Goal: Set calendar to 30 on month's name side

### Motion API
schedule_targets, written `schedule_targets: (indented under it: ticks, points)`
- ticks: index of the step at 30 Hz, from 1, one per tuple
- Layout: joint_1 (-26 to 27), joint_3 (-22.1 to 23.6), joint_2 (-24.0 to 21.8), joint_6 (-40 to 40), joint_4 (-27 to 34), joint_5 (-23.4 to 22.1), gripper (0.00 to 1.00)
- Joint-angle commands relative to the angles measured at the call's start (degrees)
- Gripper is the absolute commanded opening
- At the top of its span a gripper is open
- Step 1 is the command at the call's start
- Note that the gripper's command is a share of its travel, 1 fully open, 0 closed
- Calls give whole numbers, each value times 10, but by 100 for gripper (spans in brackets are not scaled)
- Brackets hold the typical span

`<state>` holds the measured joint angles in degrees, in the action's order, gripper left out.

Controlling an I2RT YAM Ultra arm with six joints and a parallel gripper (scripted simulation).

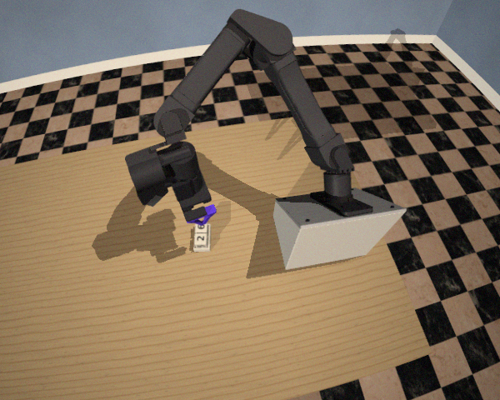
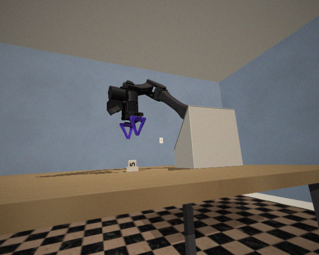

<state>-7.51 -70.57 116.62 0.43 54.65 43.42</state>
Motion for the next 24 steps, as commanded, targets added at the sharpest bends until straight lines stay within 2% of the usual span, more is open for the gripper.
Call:
schedule_targets:
  ticks: [1,4,7,8,11,20,23,24]
  points:
    - [-2,0,-2,-105,-15,2,100]
    - [3,6,1,-184,-27,2,100]
    - [4,7,1,-204,-30,2,100]
    - [8,10,3,-255,-38,3,100]
    - [11,14,4,-306,-46,3,100]
    - [25,29,10,-526,-79,5,100]
    - [25,30,11,-540,-81,5,100]
    - [28,32,12,-578,-87,5,100]
